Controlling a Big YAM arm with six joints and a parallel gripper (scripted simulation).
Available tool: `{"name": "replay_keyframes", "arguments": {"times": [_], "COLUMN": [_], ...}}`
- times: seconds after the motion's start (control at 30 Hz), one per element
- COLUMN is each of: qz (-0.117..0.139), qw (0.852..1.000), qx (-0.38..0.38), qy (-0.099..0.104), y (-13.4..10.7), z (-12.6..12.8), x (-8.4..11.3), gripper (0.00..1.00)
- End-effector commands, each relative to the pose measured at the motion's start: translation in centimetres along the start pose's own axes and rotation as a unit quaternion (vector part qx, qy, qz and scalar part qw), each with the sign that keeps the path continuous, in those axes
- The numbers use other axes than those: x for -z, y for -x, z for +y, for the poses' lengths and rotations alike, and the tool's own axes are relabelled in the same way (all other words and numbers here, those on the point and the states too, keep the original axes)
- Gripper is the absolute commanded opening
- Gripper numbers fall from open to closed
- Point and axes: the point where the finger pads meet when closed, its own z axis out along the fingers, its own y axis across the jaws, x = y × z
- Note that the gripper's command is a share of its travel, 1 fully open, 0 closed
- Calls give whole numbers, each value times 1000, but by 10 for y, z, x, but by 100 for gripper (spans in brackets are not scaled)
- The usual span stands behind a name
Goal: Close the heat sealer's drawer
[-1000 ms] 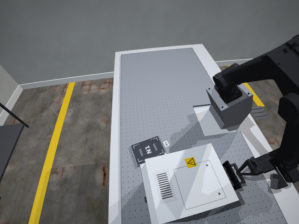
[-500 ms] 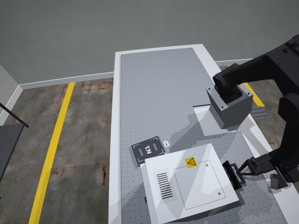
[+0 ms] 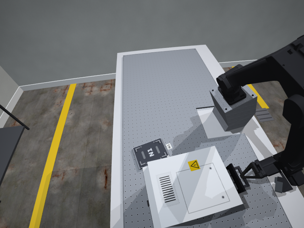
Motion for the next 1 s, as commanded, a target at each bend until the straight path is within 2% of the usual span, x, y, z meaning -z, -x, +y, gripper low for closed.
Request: {"name": "replay_keyframes", "arguments": {"times": [0.0, 0.23, 0.3, 0.97], "qz": [-3, -3, 3, 3], "qw": [1000, 1000, 1000, 1000], "qx": [-8, -8, -14, -14], "qy": [2, 2, 2, 2], "y": [4, 4, 2, 2], "z": [-3, -3, -11, -30], "x": [2, 2, -5, -28], "gripper": [0, 0, 0, 0]}}
